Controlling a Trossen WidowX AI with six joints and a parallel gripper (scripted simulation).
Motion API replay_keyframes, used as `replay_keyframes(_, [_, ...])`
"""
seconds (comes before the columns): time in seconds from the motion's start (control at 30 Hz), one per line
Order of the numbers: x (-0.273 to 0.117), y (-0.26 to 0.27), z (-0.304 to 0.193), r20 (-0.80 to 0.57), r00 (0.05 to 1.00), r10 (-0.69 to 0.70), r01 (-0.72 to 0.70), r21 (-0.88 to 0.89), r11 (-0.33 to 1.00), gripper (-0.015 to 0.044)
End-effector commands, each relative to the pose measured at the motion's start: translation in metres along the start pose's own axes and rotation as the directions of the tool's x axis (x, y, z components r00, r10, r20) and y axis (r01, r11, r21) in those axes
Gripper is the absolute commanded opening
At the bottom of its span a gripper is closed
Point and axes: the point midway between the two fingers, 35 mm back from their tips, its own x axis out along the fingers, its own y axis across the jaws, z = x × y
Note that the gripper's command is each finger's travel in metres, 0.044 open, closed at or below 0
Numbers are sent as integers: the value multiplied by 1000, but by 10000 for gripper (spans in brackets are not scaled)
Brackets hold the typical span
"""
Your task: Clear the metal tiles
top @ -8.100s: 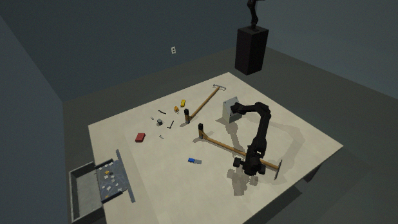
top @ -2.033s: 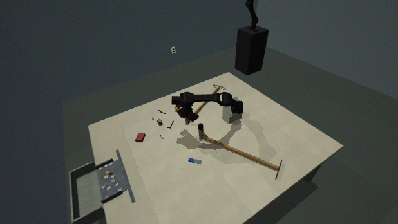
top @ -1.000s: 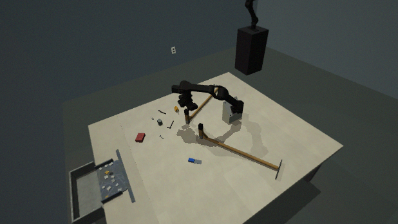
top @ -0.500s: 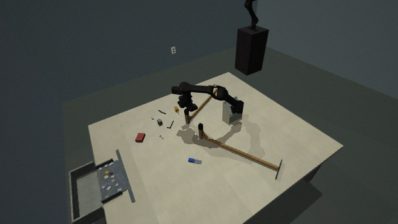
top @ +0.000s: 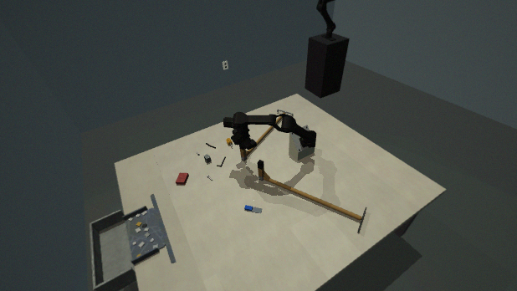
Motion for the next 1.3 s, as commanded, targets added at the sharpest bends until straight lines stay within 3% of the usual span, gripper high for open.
replay_keyframes(0.0, [10,1,0,1,1000,4,-4,4,1000,0])
replay_keyframes(0.8, [60,4,-4,1,1000,8,-8,3,1000,0])
replay_keyframes(1.27, [58,-14,1,6,1000,2,-2,-1,1000,0])
